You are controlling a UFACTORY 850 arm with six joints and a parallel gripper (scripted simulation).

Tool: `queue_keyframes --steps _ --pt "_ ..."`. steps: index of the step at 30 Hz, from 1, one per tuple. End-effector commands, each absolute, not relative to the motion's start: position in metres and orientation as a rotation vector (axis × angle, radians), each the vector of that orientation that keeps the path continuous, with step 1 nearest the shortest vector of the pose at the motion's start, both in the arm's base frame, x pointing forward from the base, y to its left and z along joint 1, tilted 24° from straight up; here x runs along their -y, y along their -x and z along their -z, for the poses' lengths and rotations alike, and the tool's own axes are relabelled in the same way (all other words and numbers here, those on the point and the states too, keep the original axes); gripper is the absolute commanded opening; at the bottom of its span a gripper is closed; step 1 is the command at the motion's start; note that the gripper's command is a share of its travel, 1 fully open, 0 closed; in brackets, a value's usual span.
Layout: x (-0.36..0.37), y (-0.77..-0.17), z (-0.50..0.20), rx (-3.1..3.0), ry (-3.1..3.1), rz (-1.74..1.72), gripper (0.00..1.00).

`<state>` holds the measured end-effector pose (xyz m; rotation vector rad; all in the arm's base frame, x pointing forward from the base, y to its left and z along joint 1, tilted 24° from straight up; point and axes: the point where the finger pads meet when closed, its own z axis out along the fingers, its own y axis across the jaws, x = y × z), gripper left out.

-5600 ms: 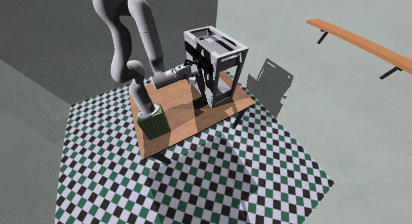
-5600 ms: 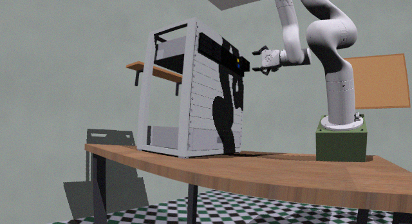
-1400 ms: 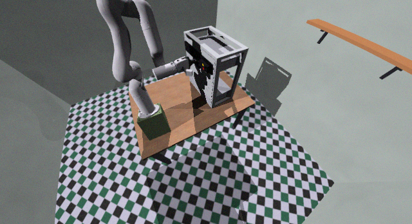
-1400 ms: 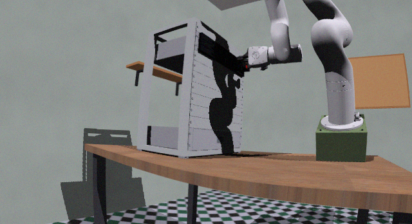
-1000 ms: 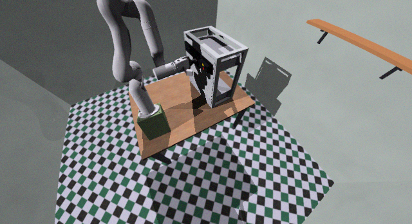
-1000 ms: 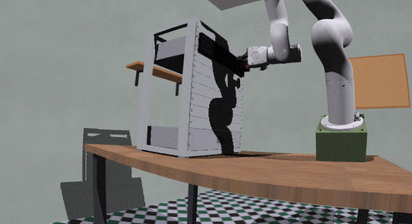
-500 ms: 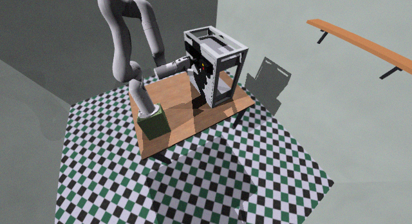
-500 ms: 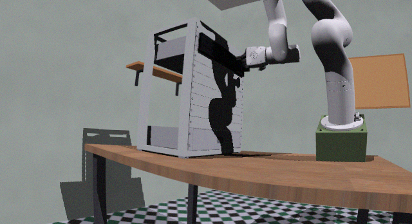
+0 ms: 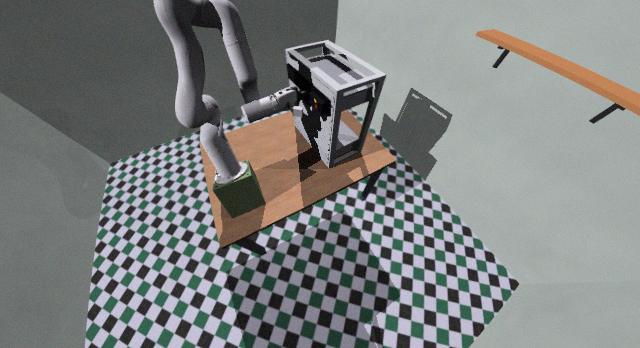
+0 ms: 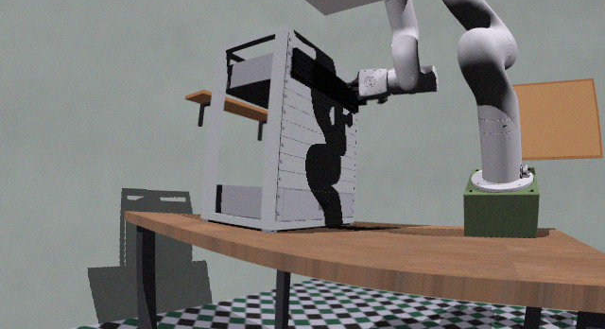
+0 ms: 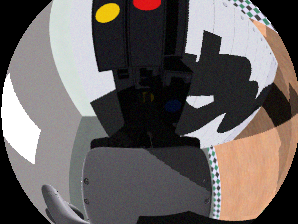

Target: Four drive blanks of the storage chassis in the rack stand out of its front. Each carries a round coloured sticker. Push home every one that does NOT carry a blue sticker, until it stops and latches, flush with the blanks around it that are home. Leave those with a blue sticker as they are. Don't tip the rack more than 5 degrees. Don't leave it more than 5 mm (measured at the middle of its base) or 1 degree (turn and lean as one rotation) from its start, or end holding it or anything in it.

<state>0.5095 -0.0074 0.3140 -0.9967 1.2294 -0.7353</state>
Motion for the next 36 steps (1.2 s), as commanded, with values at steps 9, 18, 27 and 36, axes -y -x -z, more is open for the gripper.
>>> queue_keyframes --steps 9,18,27,36 --pt "0.0070 -0.5127 -0.3147 -1.228 0.996 0.736 0.00" --pt "0.0069 -0.5130 -0.3147 -1.228 0.996 0.736 0.00" --pt "0.0063 -0.5158 -0.3148 -1.228 0.996 0.736 0.00" --pt "0.0063 -0.5159 -0.3148 -1.228 0.996 0.736 0.00"
